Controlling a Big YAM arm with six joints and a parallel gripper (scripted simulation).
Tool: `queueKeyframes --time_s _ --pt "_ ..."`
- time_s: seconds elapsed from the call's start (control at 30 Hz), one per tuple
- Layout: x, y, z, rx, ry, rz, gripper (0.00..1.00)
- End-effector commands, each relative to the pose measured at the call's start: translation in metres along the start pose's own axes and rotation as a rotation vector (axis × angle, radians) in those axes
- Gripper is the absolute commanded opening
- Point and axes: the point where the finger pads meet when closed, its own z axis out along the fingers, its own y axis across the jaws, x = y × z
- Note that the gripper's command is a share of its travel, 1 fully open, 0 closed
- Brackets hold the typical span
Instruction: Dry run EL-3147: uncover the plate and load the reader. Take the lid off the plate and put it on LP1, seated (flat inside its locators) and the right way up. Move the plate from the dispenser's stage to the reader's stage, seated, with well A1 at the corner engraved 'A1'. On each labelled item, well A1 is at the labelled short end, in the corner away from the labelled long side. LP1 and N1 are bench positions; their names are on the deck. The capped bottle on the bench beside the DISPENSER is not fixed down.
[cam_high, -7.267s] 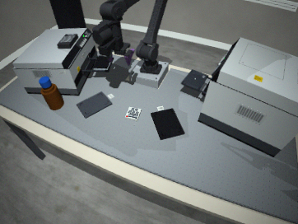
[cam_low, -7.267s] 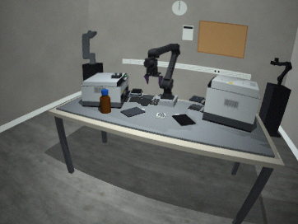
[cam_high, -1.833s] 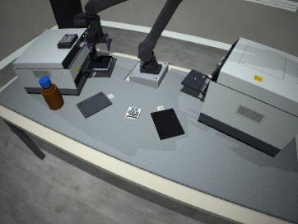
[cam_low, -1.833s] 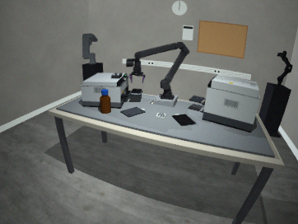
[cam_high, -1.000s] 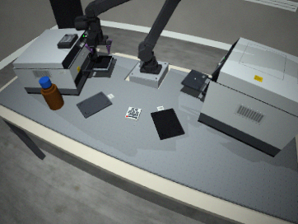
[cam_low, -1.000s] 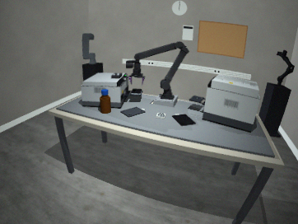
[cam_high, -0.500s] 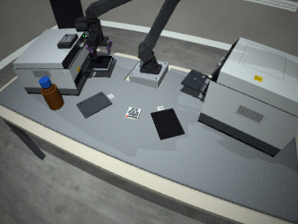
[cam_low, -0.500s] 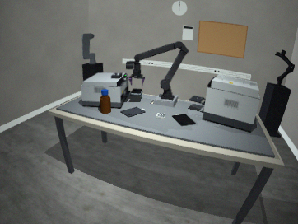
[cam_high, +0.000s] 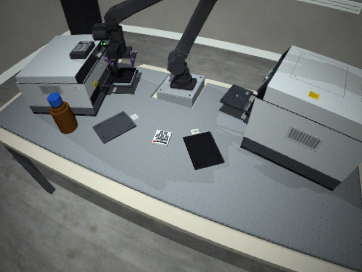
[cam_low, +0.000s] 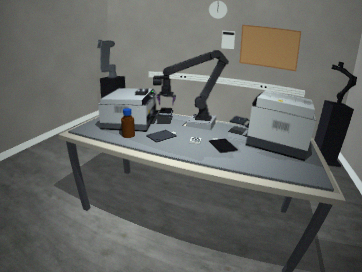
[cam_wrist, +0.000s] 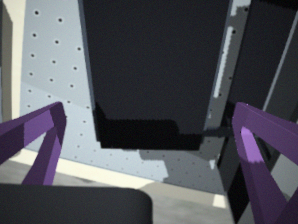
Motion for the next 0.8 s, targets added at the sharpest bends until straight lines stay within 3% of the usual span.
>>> queueKeyframes --time_s 0.0,0.77 --pt "0.001 -0.002 0.007 0.003 -0.004 -0.011 1.00" --pt "0.008 -0.002 0.026 -0.007 -0.003 -0.002 1.00"
